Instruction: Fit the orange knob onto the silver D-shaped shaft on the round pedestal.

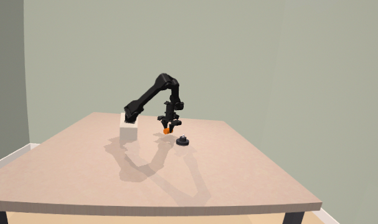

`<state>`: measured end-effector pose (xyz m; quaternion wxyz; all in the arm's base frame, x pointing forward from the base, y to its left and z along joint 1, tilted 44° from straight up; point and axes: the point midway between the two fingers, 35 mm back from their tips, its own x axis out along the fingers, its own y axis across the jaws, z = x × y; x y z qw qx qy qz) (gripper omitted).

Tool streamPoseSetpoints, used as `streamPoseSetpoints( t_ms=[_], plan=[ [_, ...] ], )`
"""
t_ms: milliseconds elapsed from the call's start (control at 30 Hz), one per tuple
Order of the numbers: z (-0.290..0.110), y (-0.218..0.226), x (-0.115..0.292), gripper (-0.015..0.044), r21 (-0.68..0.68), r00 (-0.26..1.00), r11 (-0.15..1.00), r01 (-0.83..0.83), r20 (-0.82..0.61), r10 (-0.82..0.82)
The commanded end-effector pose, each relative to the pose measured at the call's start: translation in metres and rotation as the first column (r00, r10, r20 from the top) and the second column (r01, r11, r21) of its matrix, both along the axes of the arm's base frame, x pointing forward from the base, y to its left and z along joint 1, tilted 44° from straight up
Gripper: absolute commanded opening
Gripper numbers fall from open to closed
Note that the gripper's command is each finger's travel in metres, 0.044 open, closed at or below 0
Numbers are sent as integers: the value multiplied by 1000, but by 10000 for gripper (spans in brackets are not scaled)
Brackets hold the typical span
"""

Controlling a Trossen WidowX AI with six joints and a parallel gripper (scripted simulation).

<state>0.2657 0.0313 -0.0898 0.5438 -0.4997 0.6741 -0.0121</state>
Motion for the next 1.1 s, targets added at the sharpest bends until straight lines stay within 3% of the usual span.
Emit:
streamPoseSetpoints(
  t_ms=[0, 133, 467, 867, 1067],
  plan=[
    [0, 2, 1, 179, 25, 988, 994, 108, 106, -110],
    [0, 2, 1, 179, 48, 964, 981, 188, 182, -194],
    [0, 2, 1, 179, 61, 947, 972, 227, 219, -235],
    [0, 2, 1, 179, 199, 736, 859, 472, 448, -508],
    [0, 2, 1, 179, 220, 700, 840, 496, 471, -537]
  ],
)
